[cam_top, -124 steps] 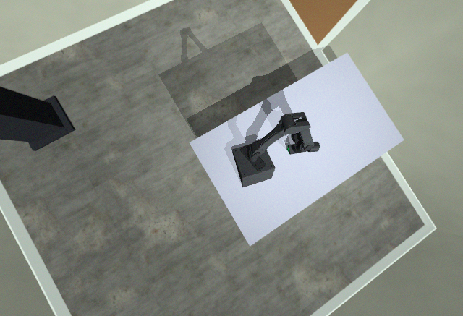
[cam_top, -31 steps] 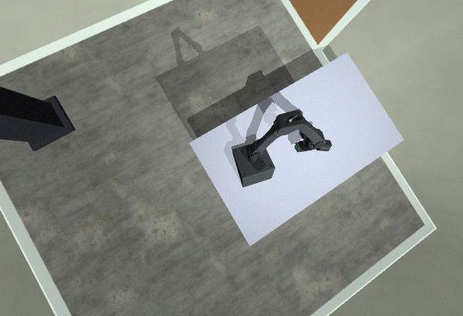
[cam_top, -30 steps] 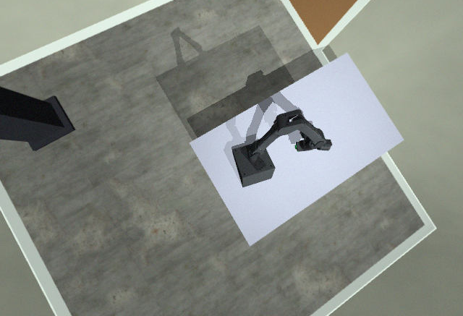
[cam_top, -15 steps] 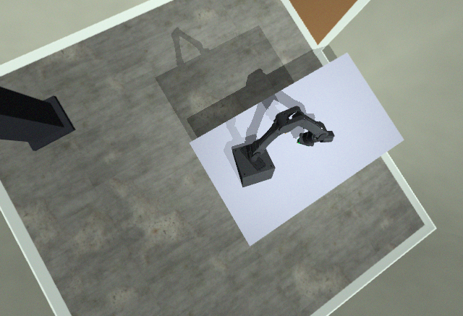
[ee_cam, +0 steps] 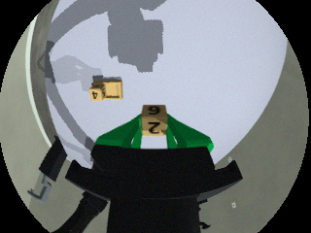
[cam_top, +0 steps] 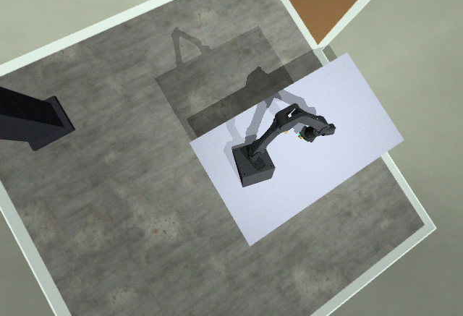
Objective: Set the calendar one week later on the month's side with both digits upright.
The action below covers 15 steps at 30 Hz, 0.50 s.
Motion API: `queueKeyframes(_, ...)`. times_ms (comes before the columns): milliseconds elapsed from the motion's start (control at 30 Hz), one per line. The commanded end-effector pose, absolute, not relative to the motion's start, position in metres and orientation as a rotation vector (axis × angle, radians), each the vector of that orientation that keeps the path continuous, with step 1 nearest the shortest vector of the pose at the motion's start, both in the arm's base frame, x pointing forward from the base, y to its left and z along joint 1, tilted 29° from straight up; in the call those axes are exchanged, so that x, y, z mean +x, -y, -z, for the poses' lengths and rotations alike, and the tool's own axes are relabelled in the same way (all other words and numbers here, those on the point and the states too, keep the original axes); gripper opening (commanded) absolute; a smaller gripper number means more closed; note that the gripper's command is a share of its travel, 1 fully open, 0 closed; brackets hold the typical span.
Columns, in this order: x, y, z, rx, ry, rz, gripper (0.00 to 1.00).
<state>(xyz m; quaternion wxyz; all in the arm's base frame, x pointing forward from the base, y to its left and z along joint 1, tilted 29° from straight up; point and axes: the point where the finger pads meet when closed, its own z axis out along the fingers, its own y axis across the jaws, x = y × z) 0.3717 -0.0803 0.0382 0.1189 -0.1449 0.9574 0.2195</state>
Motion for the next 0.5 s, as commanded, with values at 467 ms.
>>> queueKeyframes(467, 0.3646, 0.0777, -0.0342, -0.288, -2.846, -0.709, 0.26)
